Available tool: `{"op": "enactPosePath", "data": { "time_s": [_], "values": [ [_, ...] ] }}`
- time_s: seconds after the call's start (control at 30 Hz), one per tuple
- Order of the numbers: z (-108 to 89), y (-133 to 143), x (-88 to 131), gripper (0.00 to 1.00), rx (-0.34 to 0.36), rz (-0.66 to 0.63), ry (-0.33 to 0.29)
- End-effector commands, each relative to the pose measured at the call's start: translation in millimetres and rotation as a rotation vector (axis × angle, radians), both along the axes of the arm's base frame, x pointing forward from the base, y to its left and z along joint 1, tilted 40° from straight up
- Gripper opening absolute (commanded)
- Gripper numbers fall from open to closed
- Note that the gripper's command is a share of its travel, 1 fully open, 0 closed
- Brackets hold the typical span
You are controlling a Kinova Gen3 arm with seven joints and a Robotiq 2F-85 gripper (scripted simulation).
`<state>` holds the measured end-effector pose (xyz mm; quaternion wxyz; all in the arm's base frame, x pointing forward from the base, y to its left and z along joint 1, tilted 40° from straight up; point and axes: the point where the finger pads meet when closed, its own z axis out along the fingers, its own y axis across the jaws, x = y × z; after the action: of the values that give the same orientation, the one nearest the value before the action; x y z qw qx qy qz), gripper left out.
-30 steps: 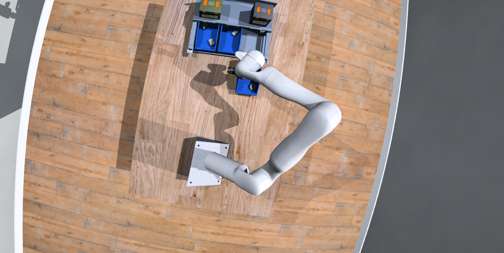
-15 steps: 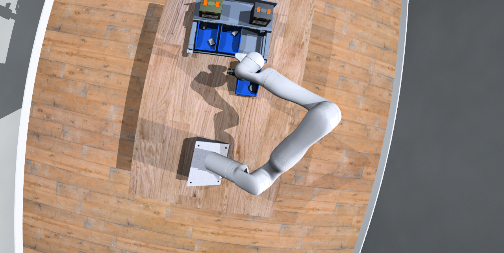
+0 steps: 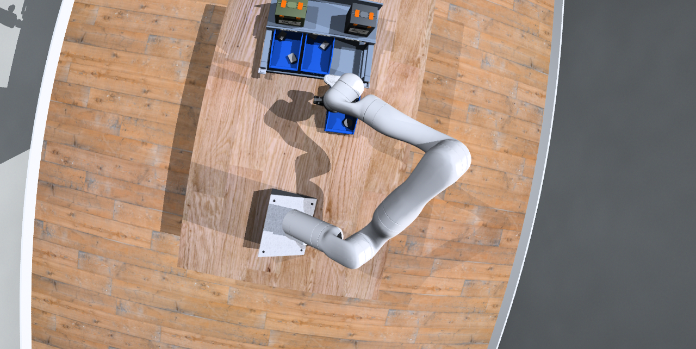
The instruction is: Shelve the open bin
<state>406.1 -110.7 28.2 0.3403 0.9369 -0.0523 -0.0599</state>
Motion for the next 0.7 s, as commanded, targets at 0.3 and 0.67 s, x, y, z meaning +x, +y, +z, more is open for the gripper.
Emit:
{"op": "enactPosePath", "data": {
  "time_s": [0.3,0.67],
  "values": [
    [-2.7,-1.6,-3.7,0.1,0.001,0.002,-0.003],
    [-8.5,-5.9,-11.6,0.1,0.001,0.002,-0.003]
  ]
}}
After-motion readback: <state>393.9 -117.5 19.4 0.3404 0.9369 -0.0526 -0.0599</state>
